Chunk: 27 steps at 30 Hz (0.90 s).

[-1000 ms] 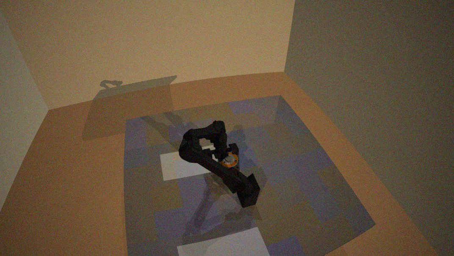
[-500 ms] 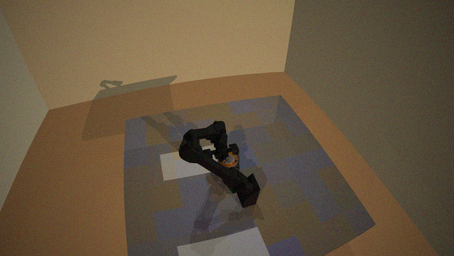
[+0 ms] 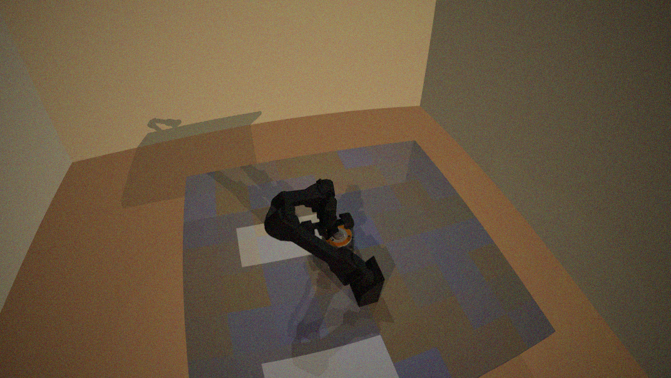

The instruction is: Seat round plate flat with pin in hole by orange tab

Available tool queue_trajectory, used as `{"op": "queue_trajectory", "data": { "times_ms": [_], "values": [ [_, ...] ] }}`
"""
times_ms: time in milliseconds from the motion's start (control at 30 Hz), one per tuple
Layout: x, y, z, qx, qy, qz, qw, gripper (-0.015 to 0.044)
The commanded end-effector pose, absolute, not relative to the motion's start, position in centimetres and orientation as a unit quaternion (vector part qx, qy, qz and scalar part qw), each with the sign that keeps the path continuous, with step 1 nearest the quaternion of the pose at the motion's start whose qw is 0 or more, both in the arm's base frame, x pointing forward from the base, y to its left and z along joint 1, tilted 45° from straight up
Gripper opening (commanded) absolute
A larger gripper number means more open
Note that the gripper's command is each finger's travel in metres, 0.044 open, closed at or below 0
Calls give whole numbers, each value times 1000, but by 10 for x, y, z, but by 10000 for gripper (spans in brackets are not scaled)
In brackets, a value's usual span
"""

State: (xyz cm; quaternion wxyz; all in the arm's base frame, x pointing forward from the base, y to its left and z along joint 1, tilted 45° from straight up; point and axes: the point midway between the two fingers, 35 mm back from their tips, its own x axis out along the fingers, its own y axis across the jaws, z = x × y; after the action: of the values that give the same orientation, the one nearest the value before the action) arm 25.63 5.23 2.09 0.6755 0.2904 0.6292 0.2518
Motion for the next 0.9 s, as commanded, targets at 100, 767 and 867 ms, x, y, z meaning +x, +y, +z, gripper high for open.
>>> {"op": "queue_trajectory", "data": {
  "times_ms": [100, 767, 867],
  "values": [
    [248, 53, 17, 290, 637, 250, 669, 0],
    [242, 51, 15, 290, 637, 250, 669, 0],
    [241, 51, 14, 290, 637, 250, 669, 0]
  ]
}}
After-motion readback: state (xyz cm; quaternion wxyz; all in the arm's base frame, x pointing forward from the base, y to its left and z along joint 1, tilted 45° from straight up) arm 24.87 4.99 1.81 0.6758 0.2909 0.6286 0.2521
